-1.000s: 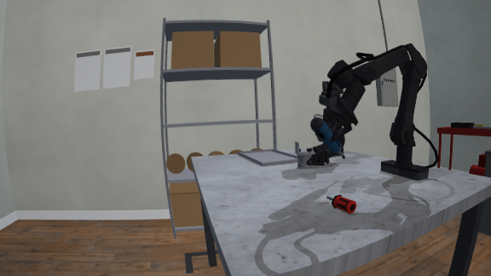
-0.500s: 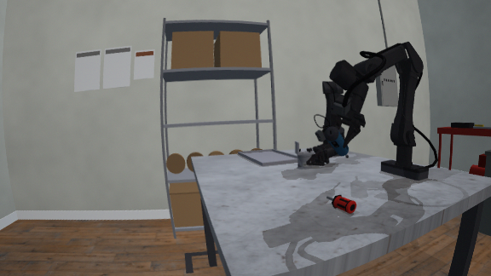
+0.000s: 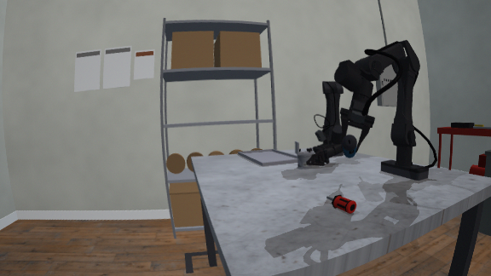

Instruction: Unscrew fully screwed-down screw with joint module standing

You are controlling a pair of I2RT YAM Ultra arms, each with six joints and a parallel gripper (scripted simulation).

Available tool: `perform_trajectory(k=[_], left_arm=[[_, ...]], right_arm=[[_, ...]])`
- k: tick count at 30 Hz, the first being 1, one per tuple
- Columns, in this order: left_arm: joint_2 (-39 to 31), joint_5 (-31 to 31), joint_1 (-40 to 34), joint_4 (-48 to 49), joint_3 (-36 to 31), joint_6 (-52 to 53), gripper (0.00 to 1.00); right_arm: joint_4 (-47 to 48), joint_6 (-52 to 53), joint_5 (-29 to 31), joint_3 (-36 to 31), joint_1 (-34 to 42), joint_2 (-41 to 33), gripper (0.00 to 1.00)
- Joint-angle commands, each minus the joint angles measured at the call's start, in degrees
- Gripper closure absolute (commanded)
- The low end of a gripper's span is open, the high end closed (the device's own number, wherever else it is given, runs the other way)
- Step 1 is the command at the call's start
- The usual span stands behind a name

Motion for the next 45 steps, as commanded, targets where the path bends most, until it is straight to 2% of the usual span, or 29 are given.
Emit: perform_trajectory(k=[1, 15, 20, 22, 32, 37, 39, 45], left_arm=[[-1.68, 0.1, 0.02, -0.86, 2.81, -1.37, 0.58], [3.71, 0.05, 7.61, -8.97, 6.11, -6.86, 0.58], [1.81, 0.14, 7.15, -9.13, 6.26, -6.83, 0.58], [4.22, 0.09, 8.76, -10.56, 6.8, -7.85, 0.58], [7.17, 0.1, 14.69, -17.28, 9.57, -12.34, 0.58], [5.28, 0.18, 14.3, -17.41, 9.7, -12.3, 0.58], [7.77, 0.23, 15.86, -18.87, 10.27, -13.3, 0.58], [8.84, 0.11, 19.29, -22.93, 11.87, -16.11, 0.58]], right_arm=[[0.11, 0.06, 0.04, 0.15, -0.05, -0.34, 0.41], [0.11, 0.06, 0.04, 0.15, -0.05, -0.34, 0.41], [0.11, 0.06, 0.04, 0.15, -0.05, -0.34, 0.41], [0.11, 0.06, 0.04, 0.15, -0.05, -0.34, 0.41], [0.11, 0.06, 0.04, 0.15, -0.05, -0.34, 0.41], [0.11, 0.06, 0.04, 0.15, -0.05, -0.34, 0.41], [0.11, 0.06, 0.04, 0.15, -0.05, -0.34, 0.41], [0.11, 0.06, 0.04, 0.15, -0.05, -0.34, 0.41]])
